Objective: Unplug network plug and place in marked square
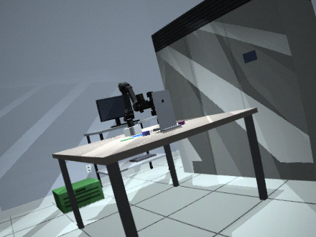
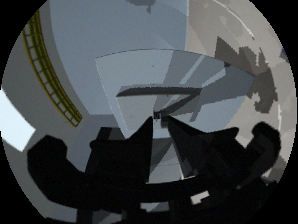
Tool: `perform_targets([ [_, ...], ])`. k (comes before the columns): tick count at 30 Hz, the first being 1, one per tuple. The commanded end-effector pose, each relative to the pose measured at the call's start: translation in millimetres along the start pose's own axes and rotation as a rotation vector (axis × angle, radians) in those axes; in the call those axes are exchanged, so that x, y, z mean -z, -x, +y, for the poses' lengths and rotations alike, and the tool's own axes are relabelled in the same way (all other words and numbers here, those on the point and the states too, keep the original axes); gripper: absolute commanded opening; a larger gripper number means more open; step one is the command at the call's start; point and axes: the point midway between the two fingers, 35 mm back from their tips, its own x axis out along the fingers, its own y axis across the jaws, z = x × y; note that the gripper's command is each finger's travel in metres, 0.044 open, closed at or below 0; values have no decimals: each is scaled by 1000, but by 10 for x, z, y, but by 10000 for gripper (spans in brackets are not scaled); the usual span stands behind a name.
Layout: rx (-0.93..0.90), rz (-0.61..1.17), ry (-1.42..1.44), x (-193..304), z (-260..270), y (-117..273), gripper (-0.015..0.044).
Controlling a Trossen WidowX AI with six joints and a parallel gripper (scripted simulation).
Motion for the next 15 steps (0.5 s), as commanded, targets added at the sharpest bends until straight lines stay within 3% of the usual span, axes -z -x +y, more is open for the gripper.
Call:
perform_targets([
  [1,10,-2,-7,-3,-35,-6,76],
  [15,10,-2,-7,-2,-35,-5,0],
])
